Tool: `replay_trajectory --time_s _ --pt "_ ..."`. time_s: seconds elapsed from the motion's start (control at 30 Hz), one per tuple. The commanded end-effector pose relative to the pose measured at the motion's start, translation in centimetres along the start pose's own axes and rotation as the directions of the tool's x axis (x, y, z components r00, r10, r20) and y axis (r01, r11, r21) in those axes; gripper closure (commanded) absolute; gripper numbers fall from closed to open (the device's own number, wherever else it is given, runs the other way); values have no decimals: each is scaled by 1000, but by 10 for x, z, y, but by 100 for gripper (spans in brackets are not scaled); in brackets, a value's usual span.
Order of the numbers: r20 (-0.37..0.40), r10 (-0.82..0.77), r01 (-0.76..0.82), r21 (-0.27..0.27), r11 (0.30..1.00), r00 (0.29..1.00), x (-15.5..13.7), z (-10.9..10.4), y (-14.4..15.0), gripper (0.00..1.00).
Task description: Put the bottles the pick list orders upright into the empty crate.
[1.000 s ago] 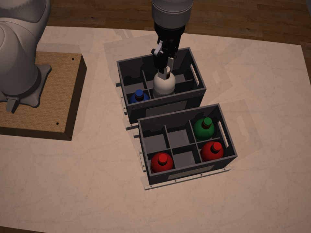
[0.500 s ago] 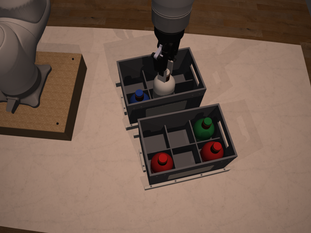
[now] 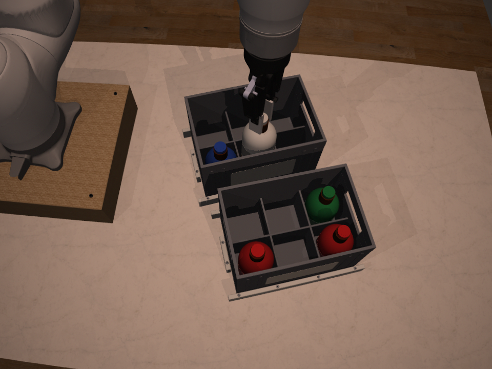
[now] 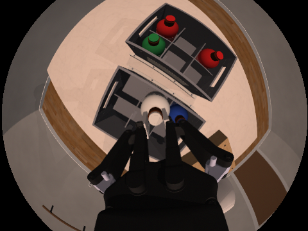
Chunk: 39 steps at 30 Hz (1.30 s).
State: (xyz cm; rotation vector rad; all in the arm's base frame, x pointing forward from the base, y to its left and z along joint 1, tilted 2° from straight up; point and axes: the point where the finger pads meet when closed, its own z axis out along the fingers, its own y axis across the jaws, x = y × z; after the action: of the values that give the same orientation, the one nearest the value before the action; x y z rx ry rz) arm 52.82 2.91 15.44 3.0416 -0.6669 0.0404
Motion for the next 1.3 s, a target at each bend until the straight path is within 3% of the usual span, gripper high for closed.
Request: replay_trajectory --time_s 0.0,1.27 --pt "0 0 0 0 1000 1000 0 1 0 100" --pt "0 0 0 0 1000 1000 0 34 0 100"
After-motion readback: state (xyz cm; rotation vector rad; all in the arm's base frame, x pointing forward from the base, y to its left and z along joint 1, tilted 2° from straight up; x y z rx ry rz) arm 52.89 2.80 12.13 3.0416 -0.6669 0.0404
